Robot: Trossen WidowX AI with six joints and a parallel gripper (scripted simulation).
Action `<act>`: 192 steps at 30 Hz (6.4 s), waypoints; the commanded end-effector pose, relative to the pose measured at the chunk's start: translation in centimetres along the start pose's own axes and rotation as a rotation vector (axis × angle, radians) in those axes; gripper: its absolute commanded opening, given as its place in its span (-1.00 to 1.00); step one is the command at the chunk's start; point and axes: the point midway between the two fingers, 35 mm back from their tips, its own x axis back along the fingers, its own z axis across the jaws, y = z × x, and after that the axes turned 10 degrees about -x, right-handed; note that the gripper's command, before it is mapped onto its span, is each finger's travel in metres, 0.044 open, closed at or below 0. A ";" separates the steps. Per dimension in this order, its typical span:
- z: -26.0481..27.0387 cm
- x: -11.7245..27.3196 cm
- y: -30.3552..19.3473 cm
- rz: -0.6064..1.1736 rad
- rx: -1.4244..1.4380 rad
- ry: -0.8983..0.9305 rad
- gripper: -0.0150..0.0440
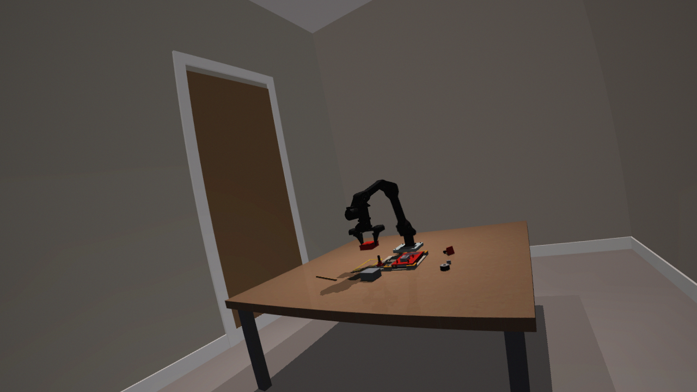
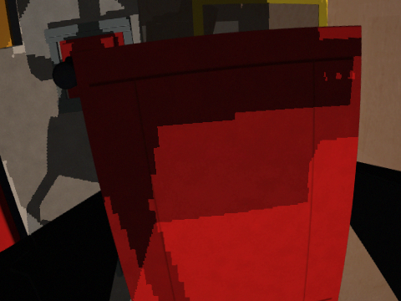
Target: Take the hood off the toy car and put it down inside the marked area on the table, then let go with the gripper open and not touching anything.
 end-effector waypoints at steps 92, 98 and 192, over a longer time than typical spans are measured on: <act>-4.4 -5.9 -1.6 0.007 0.003 -0.001 -0.49; -4.4 -6.4 -1.6 0.007 0.003 -0.001 -0.49; -4.4 -2.8 -1.5 0.013 0.000 -0.002 1.00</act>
